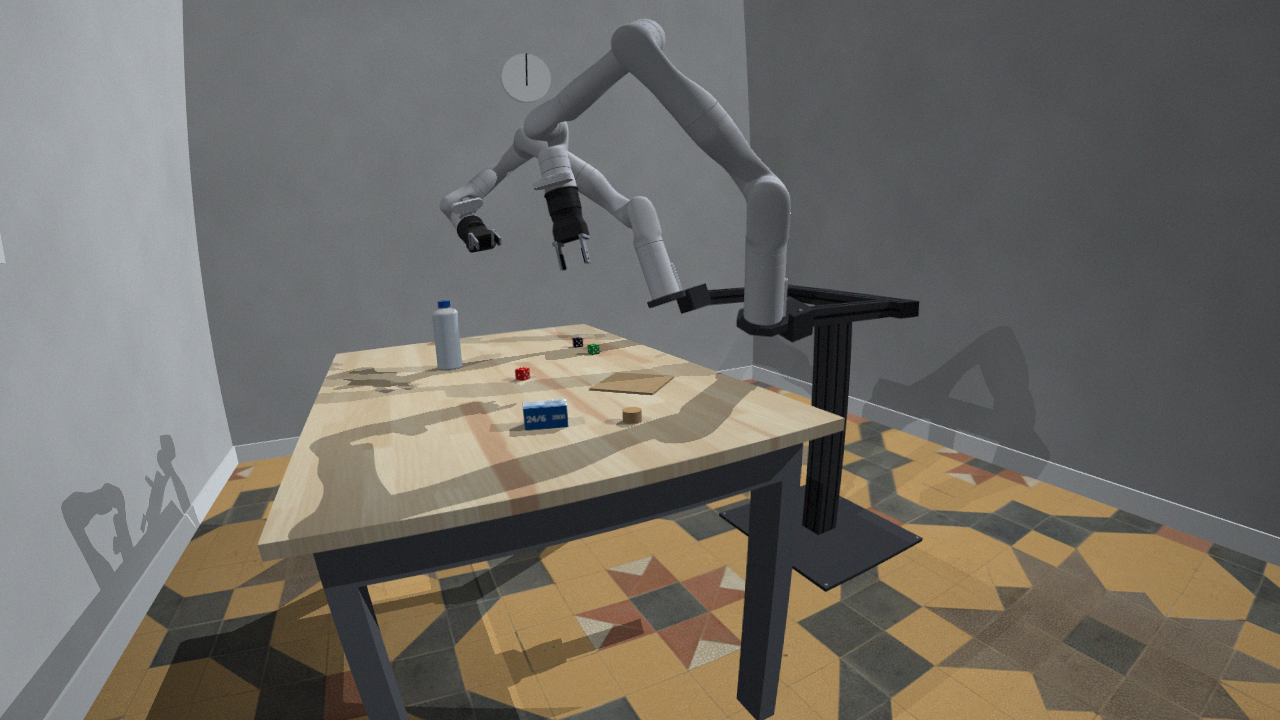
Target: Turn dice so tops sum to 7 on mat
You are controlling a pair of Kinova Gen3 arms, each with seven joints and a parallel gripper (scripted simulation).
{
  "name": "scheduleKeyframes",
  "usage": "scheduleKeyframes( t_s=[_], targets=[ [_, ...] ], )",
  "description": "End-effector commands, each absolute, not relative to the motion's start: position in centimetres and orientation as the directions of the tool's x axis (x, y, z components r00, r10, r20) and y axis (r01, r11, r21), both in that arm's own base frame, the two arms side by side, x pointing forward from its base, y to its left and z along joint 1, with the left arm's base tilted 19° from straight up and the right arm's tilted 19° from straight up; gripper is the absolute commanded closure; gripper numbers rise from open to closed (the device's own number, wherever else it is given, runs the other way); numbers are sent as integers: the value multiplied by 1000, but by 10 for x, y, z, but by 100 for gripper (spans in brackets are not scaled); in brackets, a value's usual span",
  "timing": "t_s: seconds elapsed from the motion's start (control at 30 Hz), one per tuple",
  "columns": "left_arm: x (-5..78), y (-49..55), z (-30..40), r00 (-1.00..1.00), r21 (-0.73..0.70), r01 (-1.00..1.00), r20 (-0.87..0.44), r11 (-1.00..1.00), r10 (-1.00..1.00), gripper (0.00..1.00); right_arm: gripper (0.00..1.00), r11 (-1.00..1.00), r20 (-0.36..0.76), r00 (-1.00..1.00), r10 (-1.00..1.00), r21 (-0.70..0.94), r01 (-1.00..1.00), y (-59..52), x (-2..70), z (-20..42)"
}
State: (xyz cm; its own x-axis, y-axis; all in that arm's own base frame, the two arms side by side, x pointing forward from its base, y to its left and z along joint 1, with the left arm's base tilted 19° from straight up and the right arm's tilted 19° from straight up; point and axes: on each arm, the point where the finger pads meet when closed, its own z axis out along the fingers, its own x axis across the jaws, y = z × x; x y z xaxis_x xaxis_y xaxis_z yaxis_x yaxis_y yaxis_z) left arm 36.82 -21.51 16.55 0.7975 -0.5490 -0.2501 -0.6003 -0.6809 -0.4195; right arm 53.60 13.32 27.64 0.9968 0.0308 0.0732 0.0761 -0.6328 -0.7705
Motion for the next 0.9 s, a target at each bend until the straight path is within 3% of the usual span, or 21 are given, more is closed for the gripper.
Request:
scheduleKeyframes(
  t_s=[0.0, 0.87],
  targets=[
    [368, -216, 166, 797, -419, -600, -248, -681, -550, 0, 0, -633, 75, 997, 31, -771, 78, 134, 536, 278],
    [372, -209, 167, 815, -419, -577, -241, -701, -527, 0, 0, -664, 43, 999, 26, -746, 49, 136, 529, 265]
  ],
)
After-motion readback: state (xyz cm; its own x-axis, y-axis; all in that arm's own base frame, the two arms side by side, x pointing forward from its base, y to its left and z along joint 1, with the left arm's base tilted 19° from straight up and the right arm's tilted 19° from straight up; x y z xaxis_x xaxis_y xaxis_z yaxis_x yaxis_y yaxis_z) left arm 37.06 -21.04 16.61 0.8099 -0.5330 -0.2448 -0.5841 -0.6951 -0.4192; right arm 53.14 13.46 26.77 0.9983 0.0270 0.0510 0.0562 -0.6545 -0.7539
